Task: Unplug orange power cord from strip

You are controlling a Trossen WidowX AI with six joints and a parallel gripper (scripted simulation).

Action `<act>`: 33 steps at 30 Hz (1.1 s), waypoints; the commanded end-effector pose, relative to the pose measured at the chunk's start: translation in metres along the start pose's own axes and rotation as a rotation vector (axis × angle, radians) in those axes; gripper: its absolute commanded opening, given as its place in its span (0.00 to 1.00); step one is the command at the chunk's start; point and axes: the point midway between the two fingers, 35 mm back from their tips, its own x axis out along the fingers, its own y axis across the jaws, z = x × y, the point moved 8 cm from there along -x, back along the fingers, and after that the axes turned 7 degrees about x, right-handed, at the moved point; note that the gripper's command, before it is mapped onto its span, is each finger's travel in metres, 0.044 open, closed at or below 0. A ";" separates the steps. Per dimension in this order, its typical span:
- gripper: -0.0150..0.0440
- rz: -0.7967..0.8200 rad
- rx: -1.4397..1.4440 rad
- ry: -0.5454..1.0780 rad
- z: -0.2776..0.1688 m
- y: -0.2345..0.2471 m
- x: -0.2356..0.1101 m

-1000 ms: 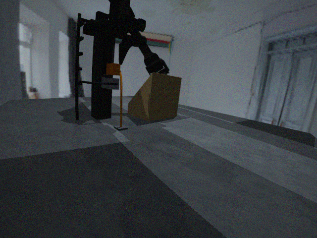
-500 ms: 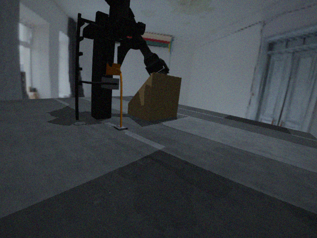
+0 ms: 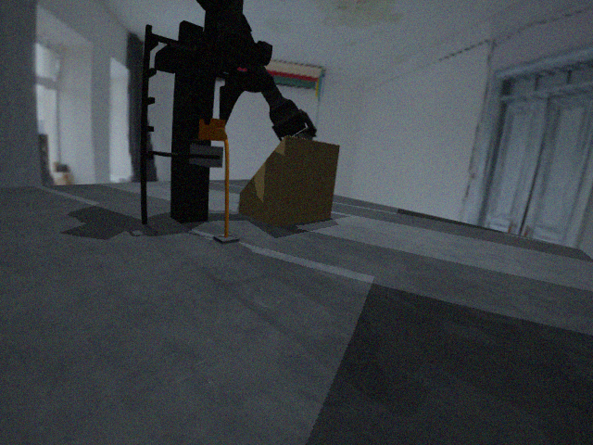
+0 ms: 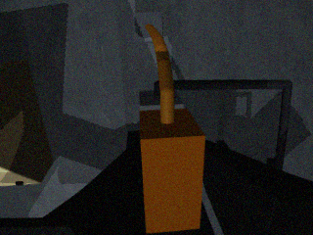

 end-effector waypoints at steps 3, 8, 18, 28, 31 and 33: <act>0.25 -0.001 0.001 -0.007 0.013 0.001 -0.001; 0.25 -0.002 0.001 -0.007 0.020 0.001 -0.002; 0.25 -0.003 0.000 -0.008 0.036 0.003 -0.003; 0.34 -0.004 0.000 -0.006 0.043 0.004 -0.003; 0.48 -0.005 0.000 -0.004 0.037 0.003 -0.001; 0.57 -0.005 0.000 -0.004 0.037 0.003 -0.001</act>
